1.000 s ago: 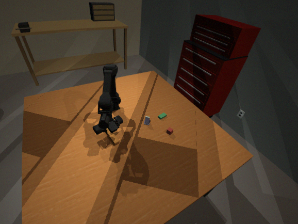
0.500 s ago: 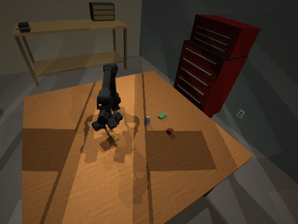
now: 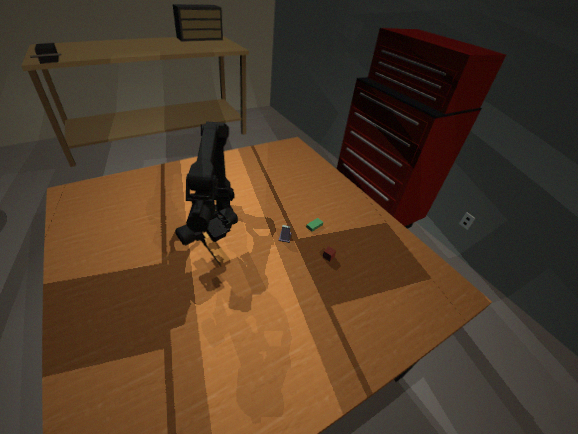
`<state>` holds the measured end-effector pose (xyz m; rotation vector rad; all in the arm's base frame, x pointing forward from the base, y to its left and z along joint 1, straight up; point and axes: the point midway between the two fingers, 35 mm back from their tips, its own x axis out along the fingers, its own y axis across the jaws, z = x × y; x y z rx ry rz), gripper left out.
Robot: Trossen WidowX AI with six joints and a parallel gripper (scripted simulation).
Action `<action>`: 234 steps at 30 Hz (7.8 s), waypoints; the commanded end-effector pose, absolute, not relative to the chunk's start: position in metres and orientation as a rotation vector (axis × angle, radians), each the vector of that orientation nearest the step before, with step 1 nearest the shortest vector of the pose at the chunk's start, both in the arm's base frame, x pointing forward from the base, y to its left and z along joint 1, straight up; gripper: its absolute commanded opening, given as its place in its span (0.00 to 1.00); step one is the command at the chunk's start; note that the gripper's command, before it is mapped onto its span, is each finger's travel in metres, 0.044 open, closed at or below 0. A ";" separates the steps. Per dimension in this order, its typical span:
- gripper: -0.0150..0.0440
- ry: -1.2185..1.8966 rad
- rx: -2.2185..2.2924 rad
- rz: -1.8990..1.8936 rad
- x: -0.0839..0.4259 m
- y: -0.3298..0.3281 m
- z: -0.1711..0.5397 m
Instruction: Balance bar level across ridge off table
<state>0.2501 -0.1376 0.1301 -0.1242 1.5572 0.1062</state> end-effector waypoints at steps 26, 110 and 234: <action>0.25 1.547 0.042 -0.050 0.272 -0.066 0.154; 0.25 1.484 0.572 -0.538 0.237 0.173 0.127; 0.25 1.484 0.572 -0.539 0.238 0.172 0.104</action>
